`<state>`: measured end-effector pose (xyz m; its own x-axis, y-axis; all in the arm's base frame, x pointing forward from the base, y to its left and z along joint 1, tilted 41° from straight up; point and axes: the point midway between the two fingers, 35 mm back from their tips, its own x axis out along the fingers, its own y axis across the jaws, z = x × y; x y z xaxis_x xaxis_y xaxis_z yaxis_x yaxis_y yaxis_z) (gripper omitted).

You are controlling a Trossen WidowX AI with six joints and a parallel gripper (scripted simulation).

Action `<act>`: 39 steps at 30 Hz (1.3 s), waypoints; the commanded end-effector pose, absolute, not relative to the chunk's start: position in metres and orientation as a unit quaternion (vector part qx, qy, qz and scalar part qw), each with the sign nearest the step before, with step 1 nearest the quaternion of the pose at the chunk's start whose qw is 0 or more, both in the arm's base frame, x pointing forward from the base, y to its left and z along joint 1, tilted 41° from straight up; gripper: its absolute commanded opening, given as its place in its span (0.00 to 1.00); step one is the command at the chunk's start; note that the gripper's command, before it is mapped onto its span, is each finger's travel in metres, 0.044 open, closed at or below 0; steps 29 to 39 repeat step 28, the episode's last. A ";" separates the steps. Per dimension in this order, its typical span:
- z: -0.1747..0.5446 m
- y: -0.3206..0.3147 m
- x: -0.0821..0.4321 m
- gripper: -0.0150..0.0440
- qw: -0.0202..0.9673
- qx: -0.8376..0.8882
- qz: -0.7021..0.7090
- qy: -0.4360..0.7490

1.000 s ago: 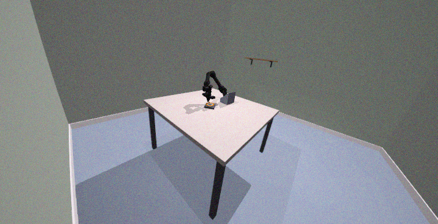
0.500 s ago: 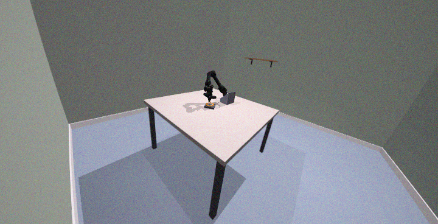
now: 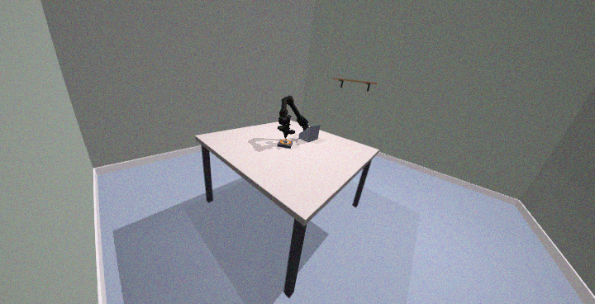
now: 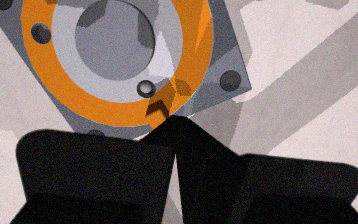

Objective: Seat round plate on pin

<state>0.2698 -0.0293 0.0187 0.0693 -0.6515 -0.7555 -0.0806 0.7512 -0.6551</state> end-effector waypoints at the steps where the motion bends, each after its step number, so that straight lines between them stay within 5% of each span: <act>1: 0.028 -0.020 0.270 0.25 0.678 -0.278 -0.211 0.647; 39: 0.045 -0.006 0.268 0.25 0.677 -0.283 -0.209 0.646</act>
